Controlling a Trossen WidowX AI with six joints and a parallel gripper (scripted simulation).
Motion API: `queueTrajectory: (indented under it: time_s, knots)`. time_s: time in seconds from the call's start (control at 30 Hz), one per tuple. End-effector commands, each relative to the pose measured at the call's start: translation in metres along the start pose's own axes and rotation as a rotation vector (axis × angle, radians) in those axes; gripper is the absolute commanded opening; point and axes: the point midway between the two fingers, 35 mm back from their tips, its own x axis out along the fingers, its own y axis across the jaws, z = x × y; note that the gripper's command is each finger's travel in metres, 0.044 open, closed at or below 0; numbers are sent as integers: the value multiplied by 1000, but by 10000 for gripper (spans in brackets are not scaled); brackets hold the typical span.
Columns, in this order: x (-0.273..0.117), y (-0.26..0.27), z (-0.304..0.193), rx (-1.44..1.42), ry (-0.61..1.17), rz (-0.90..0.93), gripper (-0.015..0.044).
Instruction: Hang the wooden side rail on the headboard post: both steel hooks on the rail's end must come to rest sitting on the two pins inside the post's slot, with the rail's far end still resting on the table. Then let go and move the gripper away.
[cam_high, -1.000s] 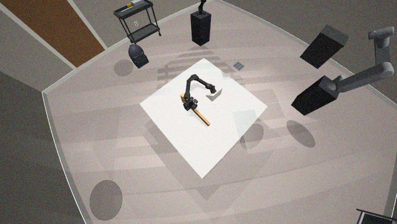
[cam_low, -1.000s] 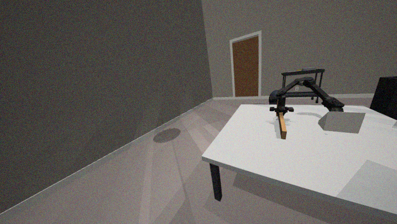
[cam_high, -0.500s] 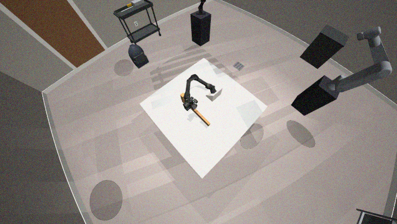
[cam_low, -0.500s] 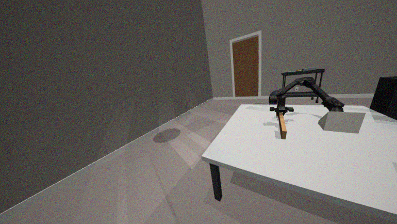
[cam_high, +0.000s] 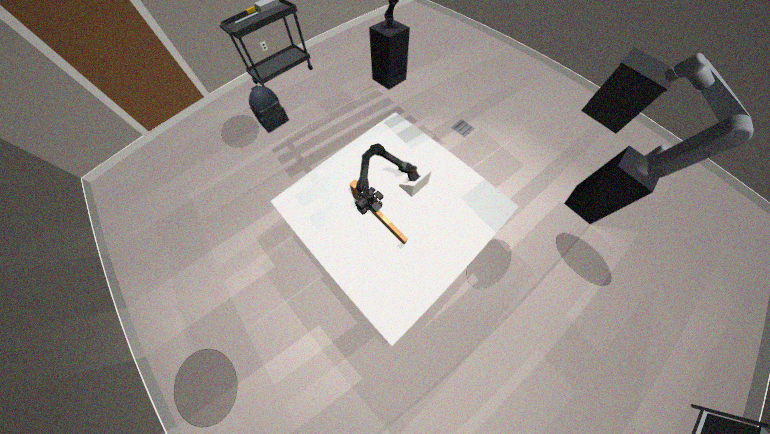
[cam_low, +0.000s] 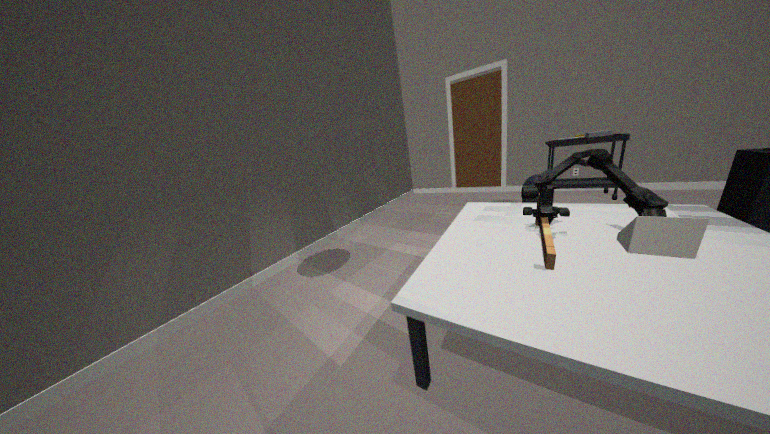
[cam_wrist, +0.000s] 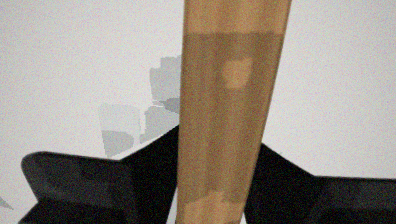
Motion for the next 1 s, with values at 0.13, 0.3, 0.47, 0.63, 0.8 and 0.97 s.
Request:
queueTrajectory:
  time_s: [0.13, 0.3, 0.47, 0.63, 0.8, 0.97]
  knots:
    - [-2, -1, 0, -6, 1, -7, 0]
    - [-2, -1, -1, -6, 1, -7, 0]
    - [-2, -1, -1, -6, 1, -7, 0]
    - [-2, -1, -2, -6, 1, -7, 0]
    - [-3, -1, -2, -6, 1, -7, 0]
    - [-3, -2, -3, -6, 1, -7, 0]
